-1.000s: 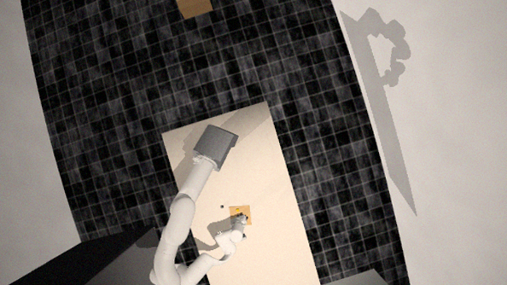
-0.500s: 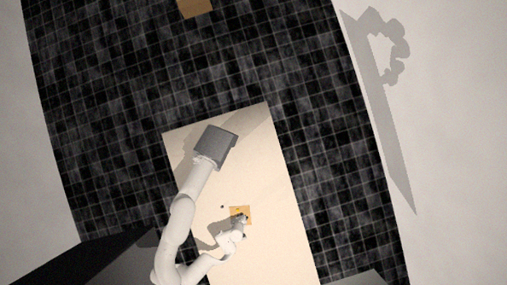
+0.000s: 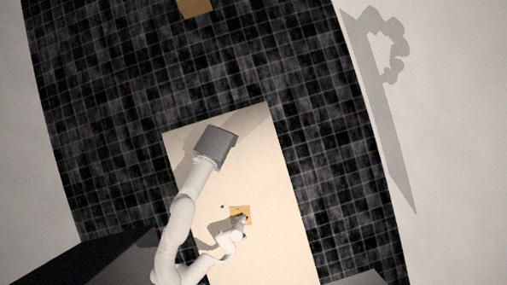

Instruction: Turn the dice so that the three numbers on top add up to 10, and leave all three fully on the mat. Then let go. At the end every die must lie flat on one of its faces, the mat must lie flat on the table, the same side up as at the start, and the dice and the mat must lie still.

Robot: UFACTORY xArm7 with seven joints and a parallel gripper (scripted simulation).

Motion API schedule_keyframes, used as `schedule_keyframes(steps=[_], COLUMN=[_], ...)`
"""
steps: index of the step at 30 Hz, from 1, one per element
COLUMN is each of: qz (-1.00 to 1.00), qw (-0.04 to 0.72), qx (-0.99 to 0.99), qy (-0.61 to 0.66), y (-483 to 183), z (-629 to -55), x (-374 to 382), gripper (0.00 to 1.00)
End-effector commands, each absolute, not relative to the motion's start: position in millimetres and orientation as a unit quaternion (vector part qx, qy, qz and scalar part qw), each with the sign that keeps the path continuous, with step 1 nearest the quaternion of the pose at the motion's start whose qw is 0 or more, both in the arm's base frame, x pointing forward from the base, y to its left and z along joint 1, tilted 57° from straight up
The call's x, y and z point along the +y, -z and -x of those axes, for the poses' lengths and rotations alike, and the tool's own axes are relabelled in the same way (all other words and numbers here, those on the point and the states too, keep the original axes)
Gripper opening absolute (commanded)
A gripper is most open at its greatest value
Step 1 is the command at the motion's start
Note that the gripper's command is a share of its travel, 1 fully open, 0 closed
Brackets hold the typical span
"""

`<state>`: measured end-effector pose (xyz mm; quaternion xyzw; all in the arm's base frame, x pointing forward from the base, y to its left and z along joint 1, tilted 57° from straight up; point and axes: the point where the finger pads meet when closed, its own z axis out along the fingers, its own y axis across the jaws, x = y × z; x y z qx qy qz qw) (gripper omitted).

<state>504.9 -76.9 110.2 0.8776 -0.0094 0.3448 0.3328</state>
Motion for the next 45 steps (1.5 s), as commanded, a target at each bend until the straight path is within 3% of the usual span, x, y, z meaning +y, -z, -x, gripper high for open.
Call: schedule_keyframes(steps=[1, 17, 32, 45], qz=[-0.878, -0.878, -0.878, -0.878], qw=[0.332, 0.332, 0.332, 0.332], qx=[-0.008, -0.008, -0.008, -0.008], qy=[-0.346, -0.346, -0.346, -0.346], y=[-110.5, -110.5, -110.5, -112.2], z=[-505.2, -505.2, -505.2, -503.3], x=[-75.3, -75.3, -75.3, -73.5], gripper=[0.11, 0.11, 0.31, 0.31])
